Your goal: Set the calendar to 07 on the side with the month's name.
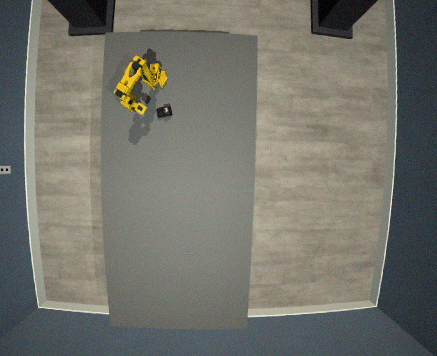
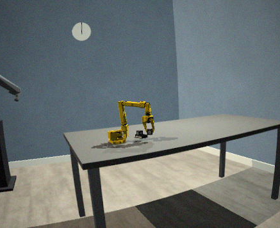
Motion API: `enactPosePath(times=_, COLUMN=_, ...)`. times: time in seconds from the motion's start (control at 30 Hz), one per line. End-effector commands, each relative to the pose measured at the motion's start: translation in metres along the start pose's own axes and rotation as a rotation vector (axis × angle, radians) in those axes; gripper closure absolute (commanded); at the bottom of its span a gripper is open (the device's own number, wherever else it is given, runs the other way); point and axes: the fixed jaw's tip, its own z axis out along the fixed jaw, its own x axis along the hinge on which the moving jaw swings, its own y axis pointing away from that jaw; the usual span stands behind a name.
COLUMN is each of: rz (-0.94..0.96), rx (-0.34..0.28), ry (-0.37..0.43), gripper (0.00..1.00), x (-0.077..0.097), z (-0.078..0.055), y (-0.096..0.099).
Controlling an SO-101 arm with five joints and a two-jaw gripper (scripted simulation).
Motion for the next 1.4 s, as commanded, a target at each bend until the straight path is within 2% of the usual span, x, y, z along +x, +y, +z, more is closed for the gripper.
enactPosePath(times=0.0, rz=0.09, rx=0.063, ry=0.002, gripper=1.0, x=0.017, z=-0.007, y=-0.003)
enactPosePath(times=0.2, rz=0.255, rx=0.062, ry=0.005, gripper=1.0, x=0.044, z=-0.005, y=0.007)
enactPosePath(times=0.43, rz=0.383, rx=0.062, ry=0.008, gripper=1.0, x=0.063, z=-0.004, y=0.018)
enactPosePath(times=0.8, rz=0.45, rx=0.061, ry=0.009, gripper=1.0, x=0.072, z=-0.003, y=0.024)
enactPosePath(times=1.37, rz=0.452, rx=0.058, ry=0.009, gripper=1.0, x=0.073, z=-0.002, y=0.029)
